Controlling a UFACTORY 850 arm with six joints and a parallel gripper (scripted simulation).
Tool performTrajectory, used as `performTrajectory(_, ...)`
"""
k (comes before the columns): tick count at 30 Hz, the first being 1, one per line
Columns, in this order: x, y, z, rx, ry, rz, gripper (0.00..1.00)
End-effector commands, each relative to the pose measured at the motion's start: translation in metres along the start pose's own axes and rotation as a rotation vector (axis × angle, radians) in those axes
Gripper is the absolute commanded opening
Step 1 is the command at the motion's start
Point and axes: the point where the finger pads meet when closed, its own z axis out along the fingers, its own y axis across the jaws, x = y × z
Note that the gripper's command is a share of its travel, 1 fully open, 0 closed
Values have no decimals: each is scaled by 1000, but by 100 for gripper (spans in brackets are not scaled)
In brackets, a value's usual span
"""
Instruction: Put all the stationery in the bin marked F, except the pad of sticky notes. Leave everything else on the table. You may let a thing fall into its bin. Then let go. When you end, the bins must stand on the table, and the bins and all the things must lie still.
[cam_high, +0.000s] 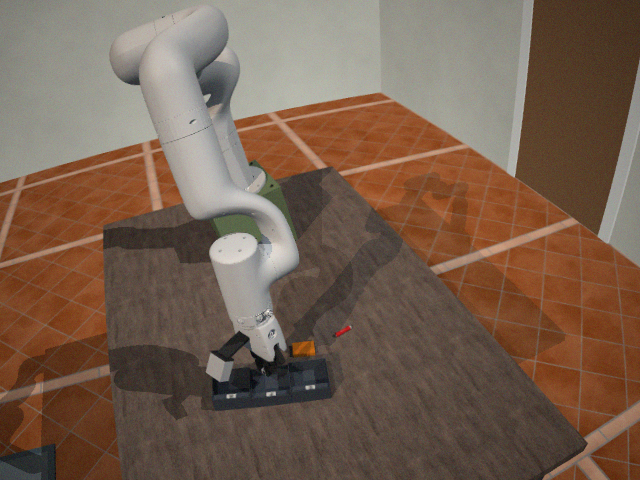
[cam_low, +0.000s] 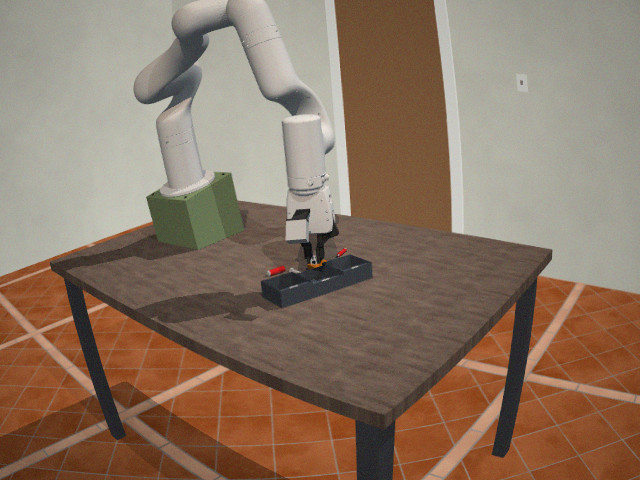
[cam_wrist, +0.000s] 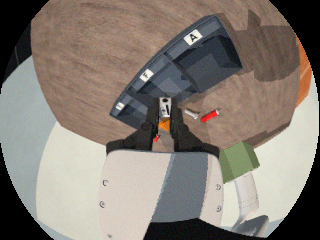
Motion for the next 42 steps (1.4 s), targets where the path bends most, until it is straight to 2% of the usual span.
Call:
performTrajectory(1, 1, -1, -1, 3, 14, 126, 0)
performTrajectory(17, 2, 0, -1, 11, 23, 610, 0)
performTrajectory(19, 2, 0, -1, 11, 23, 610, 0)
performTrajectory(20, 2, 0, -1, 11, 37, 690, 0)
performTrajectory(23, 2, 0, -1, 12, 54, 742, 0)
performTrajectory(42, 1, -1, -1, 13, 61, 755, 0)
